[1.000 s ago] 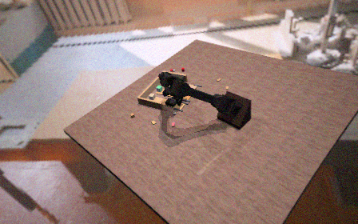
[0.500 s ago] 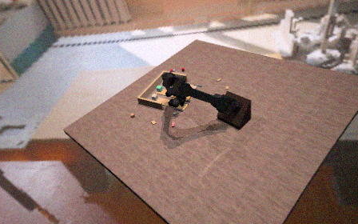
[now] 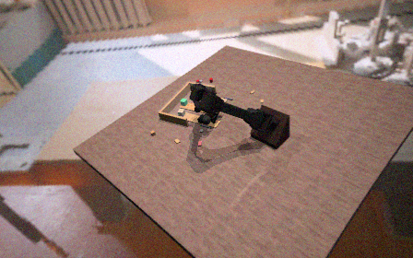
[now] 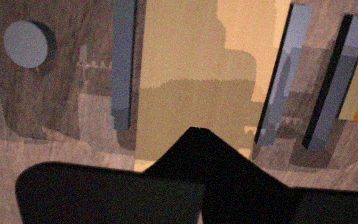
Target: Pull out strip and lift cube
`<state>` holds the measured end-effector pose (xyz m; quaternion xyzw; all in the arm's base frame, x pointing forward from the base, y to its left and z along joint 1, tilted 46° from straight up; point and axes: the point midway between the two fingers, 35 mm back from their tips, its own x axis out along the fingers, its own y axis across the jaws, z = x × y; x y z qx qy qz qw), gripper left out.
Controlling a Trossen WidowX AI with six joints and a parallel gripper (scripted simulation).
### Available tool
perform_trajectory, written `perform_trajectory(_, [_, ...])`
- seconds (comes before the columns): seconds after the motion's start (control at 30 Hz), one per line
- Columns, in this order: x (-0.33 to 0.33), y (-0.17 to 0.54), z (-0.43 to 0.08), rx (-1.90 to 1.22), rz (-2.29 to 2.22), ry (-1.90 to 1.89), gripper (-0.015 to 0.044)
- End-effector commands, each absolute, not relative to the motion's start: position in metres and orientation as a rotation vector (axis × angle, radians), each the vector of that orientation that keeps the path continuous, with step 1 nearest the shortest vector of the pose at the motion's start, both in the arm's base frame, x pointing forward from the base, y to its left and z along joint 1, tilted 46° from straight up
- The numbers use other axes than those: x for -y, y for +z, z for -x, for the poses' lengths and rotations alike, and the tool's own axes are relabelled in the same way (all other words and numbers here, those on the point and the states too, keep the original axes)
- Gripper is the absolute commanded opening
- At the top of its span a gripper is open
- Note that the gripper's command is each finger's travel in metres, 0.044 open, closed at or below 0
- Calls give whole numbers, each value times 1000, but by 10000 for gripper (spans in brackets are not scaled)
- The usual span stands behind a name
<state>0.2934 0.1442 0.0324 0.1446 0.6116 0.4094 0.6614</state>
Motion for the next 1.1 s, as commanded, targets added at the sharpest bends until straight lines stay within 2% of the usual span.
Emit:
perform_trajectory(0.0, [-143, 28, -281, -1400, -328, 932, 0])
perform_trajectory(1.07, [-128, 18, -237, -1403, -329, 931, 0])
